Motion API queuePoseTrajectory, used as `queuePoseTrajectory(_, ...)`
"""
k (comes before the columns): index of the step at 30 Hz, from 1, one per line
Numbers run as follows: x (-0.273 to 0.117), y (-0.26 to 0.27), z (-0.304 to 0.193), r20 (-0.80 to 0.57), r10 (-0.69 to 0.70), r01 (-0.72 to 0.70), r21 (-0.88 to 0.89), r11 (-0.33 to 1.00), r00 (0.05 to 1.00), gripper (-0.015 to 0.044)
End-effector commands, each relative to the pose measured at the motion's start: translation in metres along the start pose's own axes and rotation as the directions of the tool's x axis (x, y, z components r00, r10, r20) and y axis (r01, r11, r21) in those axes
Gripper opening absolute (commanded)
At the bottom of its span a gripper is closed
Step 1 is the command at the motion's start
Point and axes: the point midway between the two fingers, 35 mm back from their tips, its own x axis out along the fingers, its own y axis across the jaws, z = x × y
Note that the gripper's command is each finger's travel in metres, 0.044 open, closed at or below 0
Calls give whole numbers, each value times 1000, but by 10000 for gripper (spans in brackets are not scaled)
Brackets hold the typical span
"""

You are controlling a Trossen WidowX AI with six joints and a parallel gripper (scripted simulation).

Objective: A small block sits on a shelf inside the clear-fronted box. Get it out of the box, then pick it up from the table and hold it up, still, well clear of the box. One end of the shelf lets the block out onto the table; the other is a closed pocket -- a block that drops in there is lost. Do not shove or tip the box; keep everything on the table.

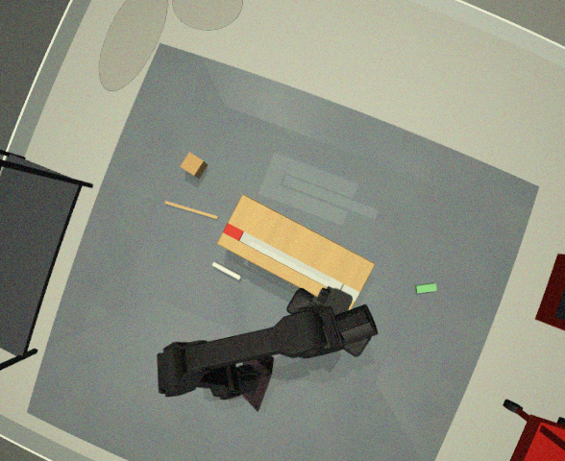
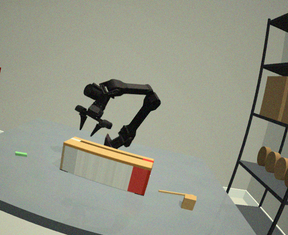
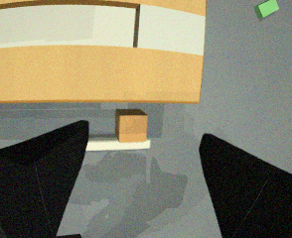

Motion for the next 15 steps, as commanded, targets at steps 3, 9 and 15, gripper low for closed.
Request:
queuePoseTrajectory(3, 4, -13, -13, 77, 103, -118, 860, 495, 992, 285)
queuePoseTrajectory(9, 4, -17, -16, 105, 127, -127, 976, 176, 986, 285)
queuePoseTrajectory(15, 3, -21, -19, 138, 153, -112, 980, -167, 979, 285)
